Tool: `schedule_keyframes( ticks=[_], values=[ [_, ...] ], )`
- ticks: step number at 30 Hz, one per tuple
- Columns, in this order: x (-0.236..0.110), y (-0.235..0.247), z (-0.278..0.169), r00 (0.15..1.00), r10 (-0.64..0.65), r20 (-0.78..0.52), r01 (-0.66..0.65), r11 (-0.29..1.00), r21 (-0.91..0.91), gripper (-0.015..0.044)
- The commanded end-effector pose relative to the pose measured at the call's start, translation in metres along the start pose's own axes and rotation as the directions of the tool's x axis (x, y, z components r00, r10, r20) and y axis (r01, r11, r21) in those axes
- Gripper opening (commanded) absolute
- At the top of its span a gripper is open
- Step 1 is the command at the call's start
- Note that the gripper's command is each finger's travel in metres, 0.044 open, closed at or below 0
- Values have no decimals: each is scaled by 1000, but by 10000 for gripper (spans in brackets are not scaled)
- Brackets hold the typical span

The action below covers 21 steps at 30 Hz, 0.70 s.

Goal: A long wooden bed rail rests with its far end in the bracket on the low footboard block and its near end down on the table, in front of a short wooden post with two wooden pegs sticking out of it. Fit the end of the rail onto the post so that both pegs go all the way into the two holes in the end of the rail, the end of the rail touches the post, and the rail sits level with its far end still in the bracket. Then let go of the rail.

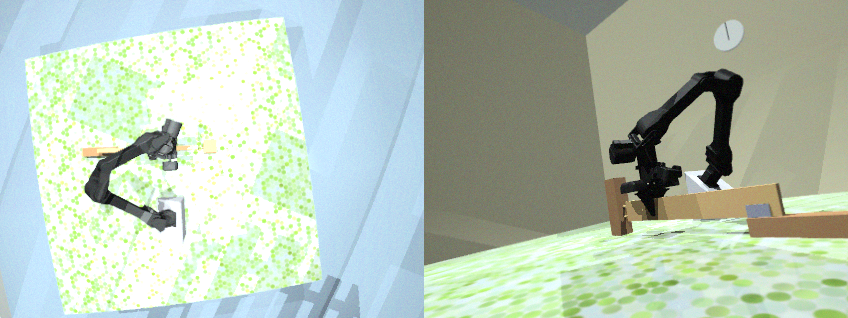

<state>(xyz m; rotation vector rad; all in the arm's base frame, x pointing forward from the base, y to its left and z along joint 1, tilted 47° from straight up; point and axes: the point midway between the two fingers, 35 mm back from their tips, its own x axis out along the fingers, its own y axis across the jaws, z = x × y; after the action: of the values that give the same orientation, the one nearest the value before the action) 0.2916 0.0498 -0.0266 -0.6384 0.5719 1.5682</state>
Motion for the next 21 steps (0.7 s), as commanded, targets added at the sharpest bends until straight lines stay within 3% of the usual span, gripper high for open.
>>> schedule_keyframes(
  ticks=[1,21],
  values=[
    [-1,-1,-2,1000,-4,1,4,1000,-1,0],
    [-1,-1,-8,1000,-4,0,4,1000,-1,0]
  ],
)
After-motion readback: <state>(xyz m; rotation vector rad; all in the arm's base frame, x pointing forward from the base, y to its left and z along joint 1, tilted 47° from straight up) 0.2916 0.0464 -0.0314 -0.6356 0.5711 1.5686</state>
